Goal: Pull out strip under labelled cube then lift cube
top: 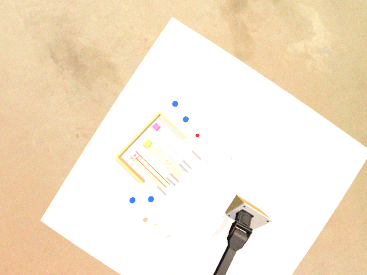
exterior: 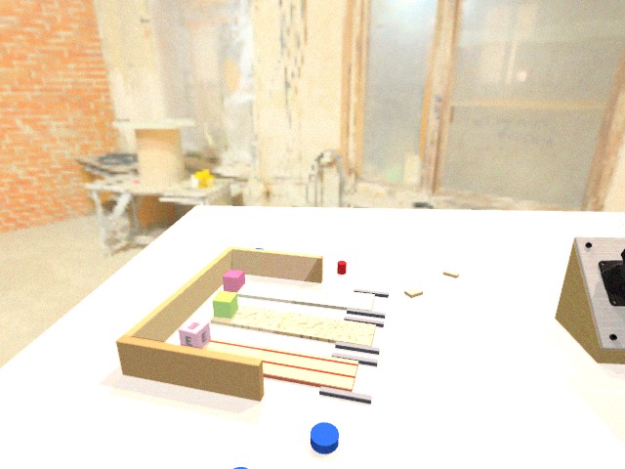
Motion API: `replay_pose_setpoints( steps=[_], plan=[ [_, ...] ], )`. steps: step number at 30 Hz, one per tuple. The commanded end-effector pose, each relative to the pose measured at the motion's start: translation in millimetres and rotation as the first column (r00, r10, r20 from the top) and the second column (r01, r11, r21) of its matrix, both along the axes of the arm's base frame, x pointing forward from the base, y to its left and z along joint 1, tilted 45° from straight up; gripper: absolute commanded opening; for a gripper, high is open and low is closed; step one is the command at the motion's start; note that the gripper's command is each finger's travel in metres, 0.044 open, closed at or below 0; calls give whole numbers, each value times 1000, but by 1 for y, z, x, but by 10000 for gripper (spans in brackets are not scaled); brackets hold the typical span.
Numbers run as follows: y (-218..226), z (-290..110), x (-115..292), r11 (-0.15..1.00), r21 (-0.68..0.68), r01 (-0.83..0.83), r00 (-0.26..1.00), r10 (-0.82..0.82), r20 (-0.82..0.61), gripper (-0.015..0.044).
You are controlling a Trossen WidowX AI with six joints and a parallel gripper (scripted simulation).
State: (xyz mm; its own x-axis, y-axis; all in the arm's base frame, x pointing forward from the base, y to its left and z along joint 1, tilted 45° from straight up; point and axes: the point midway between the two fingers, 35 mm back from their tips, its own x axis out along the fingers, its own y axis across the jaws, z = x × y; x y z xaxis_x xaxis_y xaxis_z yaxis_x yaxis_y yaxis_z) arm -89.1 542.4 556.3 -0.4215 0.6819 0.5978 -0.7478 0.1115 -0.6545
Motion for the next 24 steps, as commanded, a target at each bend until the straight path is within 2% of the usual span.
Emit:
replay_pose_setpoints(
  steps=[1, 10, 18, 24],
  plan=[
    [-1, 1, 0, 1000, 0, 0, 1000, 0, 0, 400],
    [-2, 1, 12, 1000, -14, 14, 1000, -14, 0, 400],
    [-6, -8, 117, 982, -116, 151, 988, -154, -19, 400],
    [-22, -22, 215, 928, -212, 307, 941, -329, -75, 400]
  ],
)
